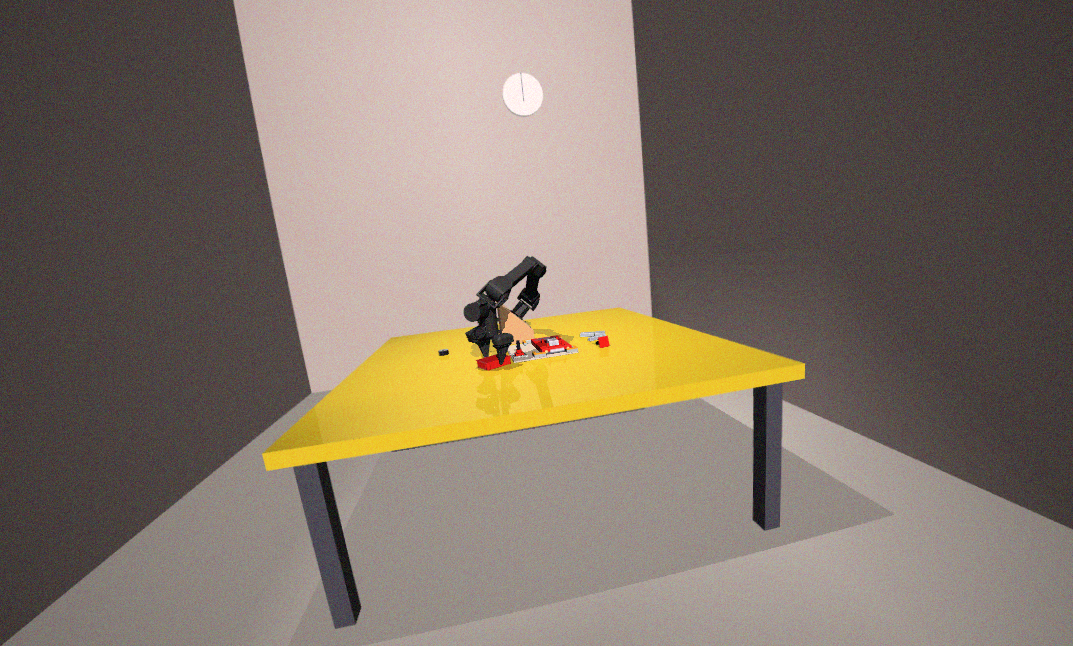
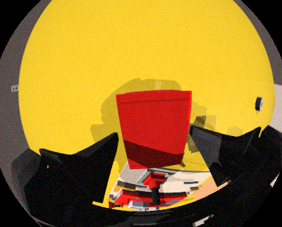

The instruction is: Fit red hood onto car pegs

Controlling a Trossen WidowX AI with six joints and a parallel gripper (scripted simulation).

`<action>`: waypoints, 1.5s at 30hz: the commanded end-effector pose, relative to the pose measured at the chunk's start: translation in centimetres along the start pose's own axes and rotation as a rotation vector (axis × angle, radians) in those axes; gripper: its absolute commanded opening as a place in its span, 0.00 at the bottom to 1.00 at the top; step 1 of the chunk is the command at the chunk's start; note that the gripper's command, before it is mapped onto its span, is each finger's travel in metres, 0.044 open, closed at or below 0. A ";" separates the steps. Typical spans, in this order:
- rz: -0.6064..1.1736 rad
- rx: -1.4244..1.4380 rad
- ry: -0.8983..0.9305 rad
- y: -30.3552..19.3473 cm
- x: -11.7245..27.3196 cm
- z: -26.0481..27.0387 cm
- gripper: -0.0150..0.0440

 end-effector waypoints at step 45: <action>-0.002 -0.002 -0.002 0.0 4.0 -0.1 0.25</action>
Point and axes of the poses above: the point midway between the two fingers, 35 mm back from their tips, its own x axis back along the fingers, its own z axis across the jaws, y = z × x, the point moved 7 cm from there along x, back along the fingers, and after that the axes turned 11 degrees about -x, right-handed, at the moved point
